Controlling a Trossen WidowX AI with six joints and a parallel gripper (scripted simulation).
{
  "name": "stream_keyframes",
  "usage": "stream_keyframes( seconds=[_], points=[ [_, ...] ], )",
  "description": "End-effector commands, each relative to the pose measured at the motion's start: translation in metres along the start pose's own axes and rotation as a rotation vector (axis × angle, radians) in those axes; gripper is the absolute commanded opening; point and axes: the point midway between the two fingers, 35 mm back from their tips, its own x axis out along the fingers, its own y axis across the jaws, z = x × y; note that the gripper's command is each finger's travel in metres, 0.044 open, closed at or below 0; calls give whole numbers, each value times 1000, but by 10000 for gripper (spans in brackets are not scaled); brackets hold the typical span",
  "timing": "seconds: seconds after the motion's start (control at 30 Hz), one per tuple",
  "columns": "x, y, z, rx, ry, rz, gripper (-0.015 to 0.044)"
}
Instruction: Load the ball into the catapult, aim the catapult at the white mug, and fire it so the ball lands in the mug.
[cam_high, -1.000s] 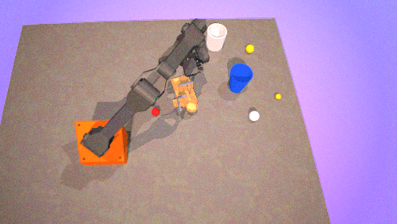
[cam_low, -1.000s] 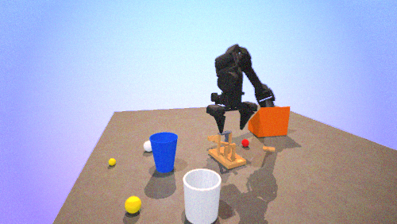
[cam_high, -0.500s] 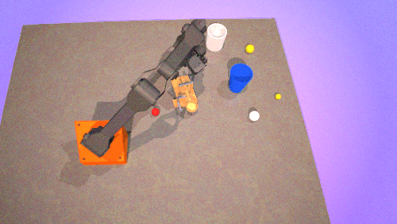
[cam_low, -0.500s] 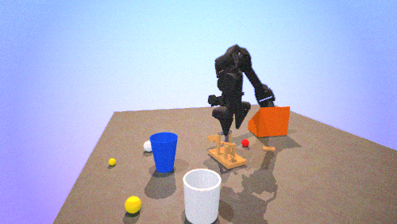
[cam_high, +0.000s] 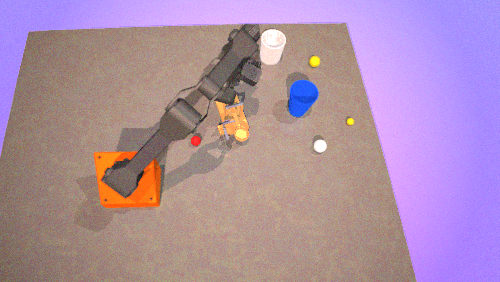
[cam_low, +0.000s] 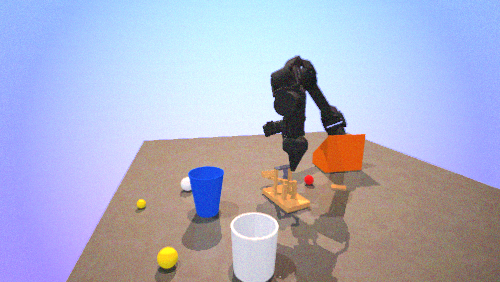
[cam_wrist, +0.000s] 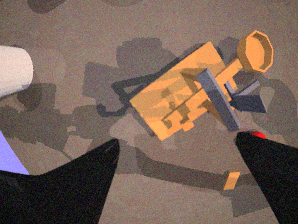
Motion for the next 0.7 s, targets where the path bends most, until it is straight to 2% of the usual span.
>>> stream_keyframes(
  seconds=[0.0, 0.67],
  points=[
    [1, 0, -1, -158, 4, -5, 440],
    [-1, 0, -1, -851, 7, -4, 440]
  ],
)
